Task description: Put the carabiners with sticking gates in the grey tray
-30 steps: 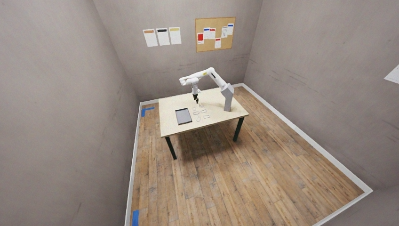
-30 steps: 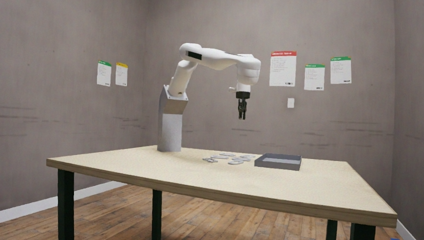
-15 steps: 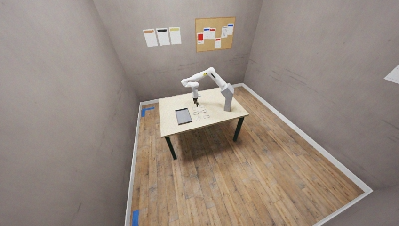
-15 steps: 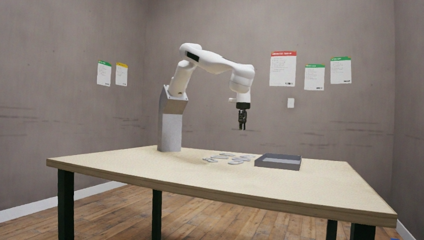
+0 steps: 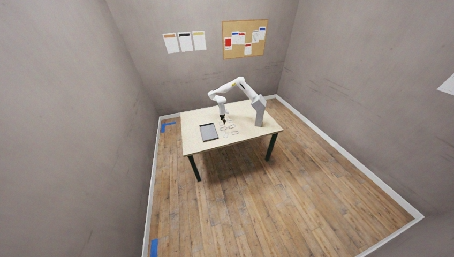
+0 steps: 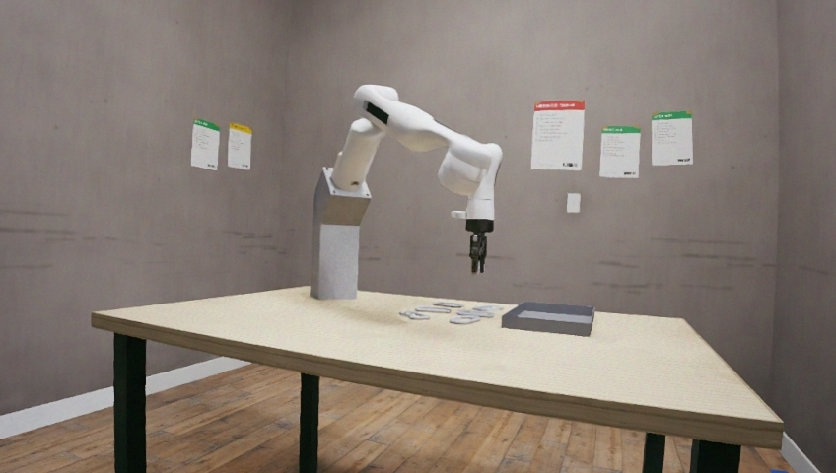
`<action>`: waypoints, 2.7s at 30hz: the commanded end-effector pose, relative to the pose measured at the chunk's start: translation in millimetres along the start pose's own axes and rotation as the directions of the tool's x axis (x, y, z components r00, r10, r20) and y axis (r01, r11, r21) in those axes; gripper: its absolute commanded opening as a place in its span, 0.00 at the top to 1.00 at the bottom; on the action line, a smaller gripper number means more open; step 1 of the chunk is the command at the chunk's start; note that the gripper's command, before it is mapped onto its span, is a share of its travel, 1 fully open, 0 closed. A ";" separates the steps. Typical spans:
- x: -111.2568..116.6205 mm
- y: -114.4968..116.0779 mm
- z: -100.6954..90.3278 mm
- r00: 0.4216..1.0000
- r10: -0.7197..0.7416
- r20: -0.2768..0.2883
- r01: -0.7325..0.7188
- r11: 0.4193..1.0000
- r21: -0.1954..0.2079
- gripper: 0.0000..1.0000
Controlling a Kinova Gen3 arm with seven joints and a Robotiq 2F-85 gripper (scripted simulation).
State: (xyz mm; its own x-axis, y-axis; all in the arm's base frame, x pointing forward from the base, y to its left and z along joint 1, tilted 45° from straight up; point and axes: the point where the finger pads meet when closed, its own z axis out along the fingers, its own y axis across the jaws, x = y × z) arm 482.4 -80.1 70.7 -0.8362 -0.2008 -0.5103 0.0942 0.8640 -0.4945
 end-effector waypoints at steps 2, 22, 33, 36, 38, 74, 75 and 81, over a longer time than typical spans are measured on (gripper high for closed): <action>0.3 -0.5 0.4 1.000 0.002 -0.001 -0.002 1.000 0.000 0.00; 0.4 -0.8 80.3 1.000 0.003 0.000 -0.003 1.000 0.000 0.00; 0.4 -0.8 80.3 1.000 0.003 0.000 -0.003 1.000 0.000 0.00; 0.4 -0.8 80.3 1.000 0.003 0.000 -0.003 1.000 0.000 0.00; 0.2 -0.7 104.7 1.000 0.002 0.000 -0.002 1.000 0.000 0.00; -0.4 -0.9 108.6 1.000 0.003 0.001 -0.003 1.000 0.000 0.25; -0.4 -0.9 108.6 1.000 0.003 0.001 -0.003 1.000 0.000 0.25; -0.4 -0.9 108.6 1.000 0.003 0.001 -0.003 1.000 0.000 0.25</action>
State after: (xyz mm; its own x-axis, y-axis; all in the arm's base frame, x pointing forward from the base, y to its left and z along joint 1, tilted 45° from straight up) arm 540.9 -130.7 -4.0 -0.8355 -0.1999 -0.5119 0.0958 0.8642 -0.4939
